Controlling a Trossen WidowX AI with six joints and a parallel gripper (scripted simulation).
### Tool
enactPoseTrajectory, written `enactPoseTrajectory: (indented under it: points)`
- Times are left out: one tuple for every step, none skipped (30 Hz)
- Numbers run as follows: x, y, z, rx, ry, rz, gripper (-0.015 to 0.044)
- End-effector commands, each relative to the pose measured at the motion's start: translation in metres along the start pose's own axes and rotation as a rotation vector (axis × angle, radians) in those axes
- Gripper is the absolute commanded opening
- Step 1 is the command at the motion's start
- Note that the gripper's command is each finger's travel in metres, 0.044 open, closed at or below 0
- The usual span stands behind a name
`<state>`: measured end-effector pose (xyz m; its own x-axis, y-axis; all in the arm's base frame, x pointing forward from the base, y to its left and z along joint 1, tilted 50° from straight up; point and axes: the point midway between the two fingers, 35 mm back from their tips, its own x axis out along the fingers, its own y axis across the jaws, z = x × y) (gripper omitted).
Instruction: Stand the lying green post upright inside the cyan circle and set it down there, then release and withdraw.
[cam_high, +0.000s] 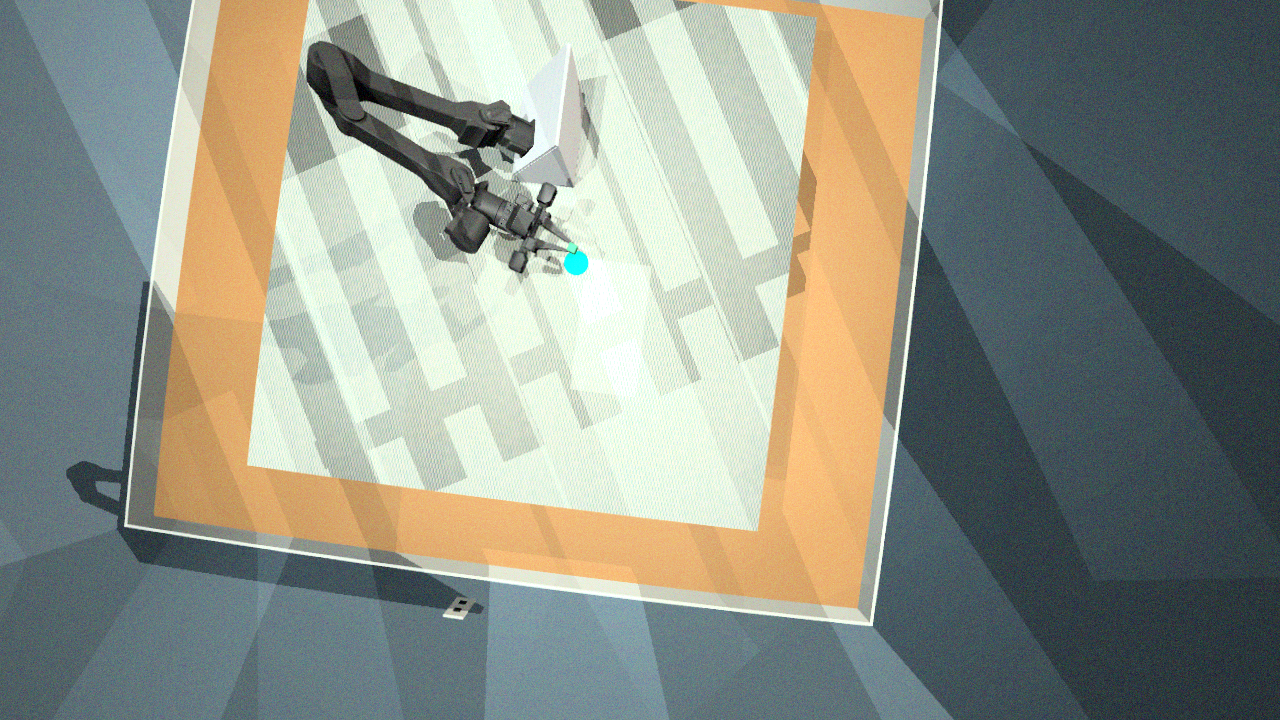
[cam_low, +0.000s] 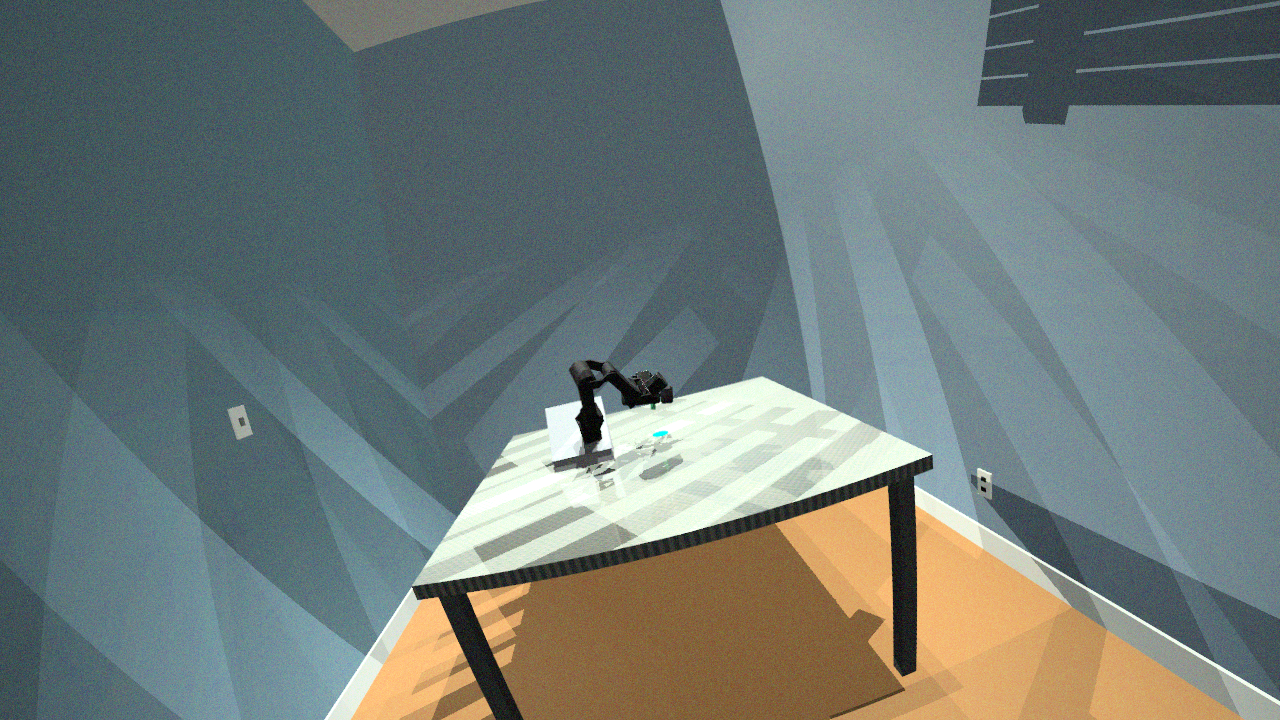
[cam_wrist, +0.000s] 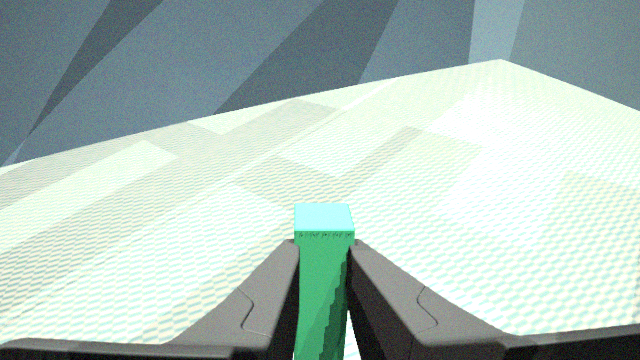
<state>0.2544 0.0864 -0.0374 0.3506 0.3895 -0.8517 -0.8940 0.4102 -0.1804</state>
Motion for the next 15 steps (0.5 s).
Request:
enactPoseTrajectory:
  points:
    - [-0.003,0.0012,0.0002,-0.018,-0.032,-0.012,0.0023]
    - [-0.0037,0.0012,0.0004,-0.022,-0.038,-0.016,0.0023]
    - [-0.0043,0.0012,0.0006,-0.026,-0.044,-0.019,0.0023]
    - [-0.005,0.0013,0.0007,-0.03,-0.05,-0.023,0.0023]
    - [-0.0057,0.0013,0.0009,-0.034,-0.056,-0.026,0.0023]
    - [-0.0063,0.0013,0.0011,-0.038,-0.062,-0.03,0.0023]
    - [-0.007,0.0014,0.0012,-0.043,-0.068,-0.033,0.0023]
    - [-0.0077,0.0014,0.0014,-0.047,-0.074,-0.037,0.0023]
    - [-0.0084,0.0015,0.0015,-0.051,-0.08,-0.041,0.0023]
    - [-0.0091,0.0016,0.0017,-0.055,-0.086,-0.044,0.0023]
    - [-0.0098,0.0016,0.0019,-0.059,-0.092,-0.048,0.0023]
    - [-0.0105,0.0017,0.002,-0.064,-0.098,-0.052,0.0023]
    - [-0.0112,0.0018,0.0022,-0.068,-0.104,-0.056,0.0023]
    - [-0.0119,0.0018,0.0024,-0.072,-0.11,-0.06,0.0023]
    - [-0.0126,0.0019,0.0025,-0.077,-0.116,-0.063,0.0023]
